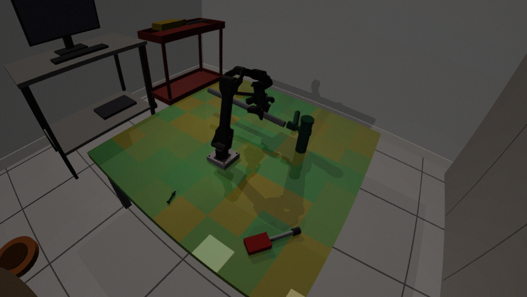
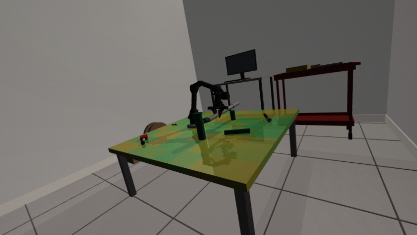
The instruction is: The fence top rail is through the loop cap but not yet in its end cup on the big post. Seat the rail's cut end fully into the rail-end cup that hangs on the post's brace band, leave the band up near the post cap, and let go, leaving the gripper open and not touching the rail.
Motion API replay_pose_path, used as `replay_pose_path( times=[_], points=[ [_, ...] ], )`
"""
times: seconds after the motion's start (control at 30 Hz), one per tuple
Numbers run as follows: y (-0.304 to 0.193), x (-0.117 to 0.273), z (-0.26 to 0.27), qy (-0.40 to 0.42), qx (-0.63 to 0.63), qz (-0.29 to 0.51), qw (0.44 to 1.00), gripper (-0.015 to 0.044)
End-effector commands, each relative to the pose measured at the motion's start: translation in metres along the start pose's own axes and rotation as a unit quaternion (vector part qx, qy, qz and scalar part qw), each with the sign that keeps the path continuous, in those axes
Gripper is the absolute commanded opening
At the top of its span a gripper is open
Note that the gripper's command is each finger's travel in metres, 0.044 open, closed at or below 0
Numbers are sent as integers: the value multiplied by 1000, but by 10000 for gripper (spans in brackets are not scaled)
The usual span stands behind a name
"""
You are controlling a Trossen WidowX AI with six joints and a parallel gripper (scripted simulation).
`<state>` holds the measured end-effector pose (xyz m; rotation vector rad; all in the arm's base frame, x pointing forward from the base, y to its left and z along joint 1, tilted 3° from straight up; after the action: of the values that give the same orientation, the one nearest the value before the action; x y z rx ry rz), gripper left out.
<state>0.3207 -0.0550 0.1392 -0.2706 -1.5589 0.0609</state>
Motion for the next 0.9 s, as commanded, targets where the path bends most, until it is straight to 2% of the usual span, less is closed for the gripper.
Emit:
replay_pose_path(
  times=[0.0,0.87],
  points=[
    [0,0,0,0,0,0,1000,0],
    [-6,7,-4,-1,0,0,1000,0]
  ],
)
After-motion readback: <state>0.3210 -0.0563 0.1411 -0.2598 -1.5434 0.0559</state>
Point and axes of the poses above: the point midway between the two fingers, 35 mm back from their tips, its own x axis back along the fingers, its own z axis across the jaws, y = z × x, the point moved 3 cm from there along x, back along the fingers
